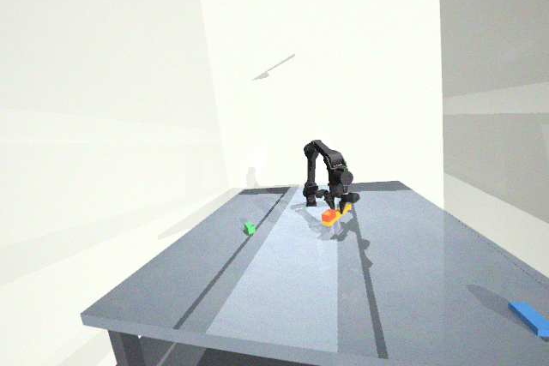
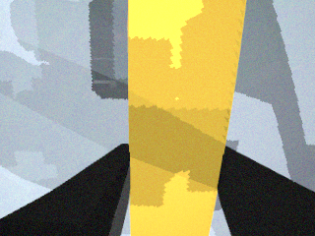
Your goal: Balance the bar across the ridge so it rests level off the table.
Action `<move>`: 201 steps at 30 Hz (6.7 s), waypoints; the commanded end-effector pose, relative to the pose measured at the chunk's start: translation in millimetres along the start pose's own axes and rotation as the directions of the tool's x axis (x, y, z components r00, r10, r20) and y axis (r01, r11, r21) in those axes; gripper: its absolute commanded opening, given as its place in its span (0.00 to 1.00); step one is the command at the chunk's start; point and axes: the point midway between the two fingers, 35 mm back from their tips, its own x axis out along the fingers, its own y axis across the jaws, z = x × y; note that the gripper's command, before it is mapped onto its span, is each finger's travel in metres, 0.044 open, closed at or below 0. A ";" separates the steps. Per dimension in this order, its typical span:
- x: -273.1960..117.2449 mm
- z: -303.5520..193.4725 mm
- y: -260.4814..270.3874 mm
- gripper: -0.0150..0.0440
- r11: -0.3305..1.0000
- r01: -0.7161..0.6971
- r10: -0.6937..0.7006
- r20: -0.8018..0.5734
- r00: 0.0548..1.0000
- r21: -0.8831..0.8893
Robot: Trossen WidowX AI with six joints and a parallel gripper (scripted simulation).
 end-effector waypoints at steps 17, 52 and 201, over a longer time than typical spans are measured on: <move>0.3 0.4 0.1 0.25 1.000 0.000 0.000 0.002 1.000 -0.002; -0.6 0.5 -0.2 0.25 1.000 0.000 0.000 0.002 1.000 -0.002; -1.9 0.1 -0.4 0.57 1.000 0.000 0.000 0.000 1.000 -0.001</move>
